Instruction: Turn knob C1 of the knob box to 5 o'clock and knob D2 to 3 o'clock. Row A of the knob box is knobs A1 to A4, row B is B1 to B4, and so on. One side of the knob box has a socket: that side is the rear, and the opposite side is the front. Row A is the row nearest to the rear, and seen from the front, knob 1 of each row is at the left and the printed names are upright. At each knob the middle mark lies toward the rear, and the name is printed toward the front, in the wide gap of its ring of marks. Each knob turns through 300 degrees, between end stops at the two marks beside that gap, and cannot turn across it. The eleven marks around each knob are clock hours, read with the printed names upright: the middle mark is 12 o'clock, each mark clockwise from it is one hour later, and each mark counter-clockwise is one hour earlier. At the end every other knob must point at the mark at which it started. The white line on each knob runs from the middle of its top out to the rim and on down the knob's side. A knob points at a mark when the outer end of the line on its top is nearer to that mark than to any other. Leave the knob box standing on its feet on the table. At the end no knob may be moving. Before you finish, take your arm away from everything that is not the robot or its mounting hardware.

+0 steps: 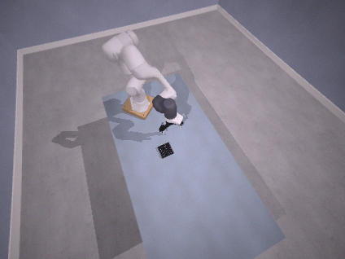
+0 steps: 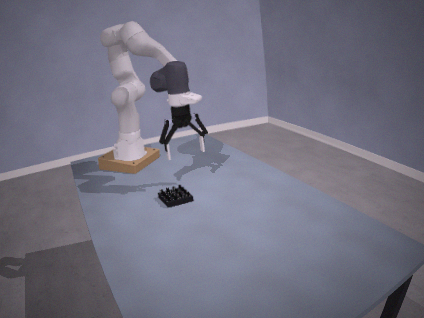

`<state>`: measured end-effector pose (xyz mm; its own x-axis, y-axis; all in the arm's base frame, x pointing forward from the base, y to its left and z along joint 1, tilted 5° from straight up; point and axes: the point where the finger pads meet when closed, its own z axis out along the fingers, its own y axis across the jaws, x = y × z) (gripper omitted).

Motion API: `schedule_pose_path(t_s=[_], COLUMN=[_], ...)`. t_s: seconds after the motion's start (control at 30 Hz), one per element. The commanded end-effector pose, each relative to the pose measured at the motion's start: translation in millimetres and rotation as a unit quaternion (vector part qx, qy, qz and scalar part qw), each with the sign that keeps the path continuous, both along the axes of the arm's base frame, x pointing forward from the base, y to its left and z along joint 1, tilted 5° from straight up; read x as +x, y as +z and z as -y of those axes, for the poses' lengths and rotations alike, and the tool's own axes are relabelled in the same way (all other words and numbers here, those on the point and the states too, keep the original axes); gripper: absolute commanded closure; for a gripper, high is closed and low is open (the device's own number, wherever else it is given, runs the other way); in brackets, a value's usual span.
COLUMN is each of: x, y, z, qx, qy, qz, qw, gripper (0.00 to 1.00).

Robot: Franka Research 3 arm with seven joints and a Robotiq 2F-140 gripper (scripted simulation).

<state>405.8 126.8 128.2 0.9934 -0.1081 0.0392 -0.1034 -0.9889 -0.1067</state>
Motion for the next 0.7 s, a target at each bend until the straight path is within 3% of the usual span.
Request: schedule_pose_path(t_s=[0.0, 0.3, 0.33, 0.37, 0.67], x=[2.3, 2.3, 13.4, 14.5, 14.5], y=[0.9, 0.9, -10.7, -11.9, -11.9], z=[0.1, 0.1, 22.3, 24.7, 24.7], qx=[0.000, 0.000, -0.003, -0.004, -0.004], qy=[0.013, 0.013, 0.034, 0.036, 0.036], qz=[0.004, 0.004, 0.006, 0.006, 0.006], qw=[1.000, 1.000, 0.999, 0.999, 0.999], gripper=[0.00, 0.00, 0.00, 0.00, 0.00])
